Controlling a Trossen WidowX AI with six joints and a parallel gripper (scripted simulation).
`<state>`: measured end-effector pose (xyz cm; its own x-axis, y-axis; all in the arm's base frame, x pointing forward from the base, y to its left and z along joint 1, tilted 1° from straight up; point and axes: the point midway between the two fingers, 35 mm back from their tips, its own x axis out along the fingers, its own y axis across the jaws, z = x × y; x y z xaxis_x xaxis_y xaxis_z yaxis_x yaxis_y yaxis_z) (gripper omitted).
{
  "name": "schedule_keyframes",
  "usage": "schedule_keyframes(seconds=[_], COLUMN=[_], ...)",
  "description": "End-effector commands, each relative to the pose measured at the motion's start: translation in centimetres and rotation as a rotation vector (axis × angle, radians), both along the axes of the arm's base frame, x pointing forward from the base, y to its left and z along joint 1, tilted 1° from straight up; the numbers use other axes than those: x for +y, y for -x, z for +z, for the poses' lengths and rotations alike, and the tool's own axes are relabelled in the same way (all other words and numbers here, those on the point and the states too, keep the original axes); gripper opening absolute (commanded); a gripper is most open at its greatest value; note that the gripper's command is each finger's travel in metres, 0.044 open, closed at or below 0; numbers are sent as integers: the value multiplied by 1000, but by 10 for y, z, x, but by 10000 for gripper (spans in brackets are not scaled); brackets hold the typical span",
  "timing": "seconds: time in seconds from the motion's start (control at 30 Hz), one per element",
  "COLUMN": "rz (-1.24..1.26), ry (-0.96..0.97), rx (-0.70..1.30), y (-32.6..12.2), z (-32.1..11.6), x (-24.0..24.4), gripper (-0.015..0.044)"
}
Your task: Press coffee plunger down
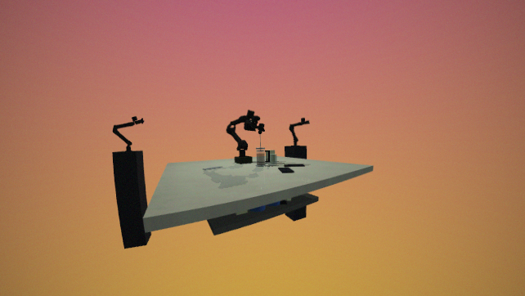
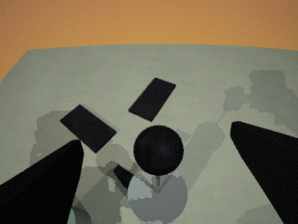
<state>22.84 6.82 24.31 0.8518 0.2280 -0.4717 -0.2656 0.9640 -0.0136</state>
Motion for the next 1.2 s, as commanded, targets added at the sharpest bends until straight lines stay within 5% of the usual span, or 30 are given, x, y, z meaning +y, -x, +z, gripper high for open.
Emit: schedule_keyframes(seconds=[0.0, 0.43, 1.17], rz=[4, 4, 4], ry=[7, 7, 7], rx=[15, 15, 14], y=[-4, -4, -7], z=[-9, -8, -25], x=[1, 1, 2], gripper=[440, 125, 123])
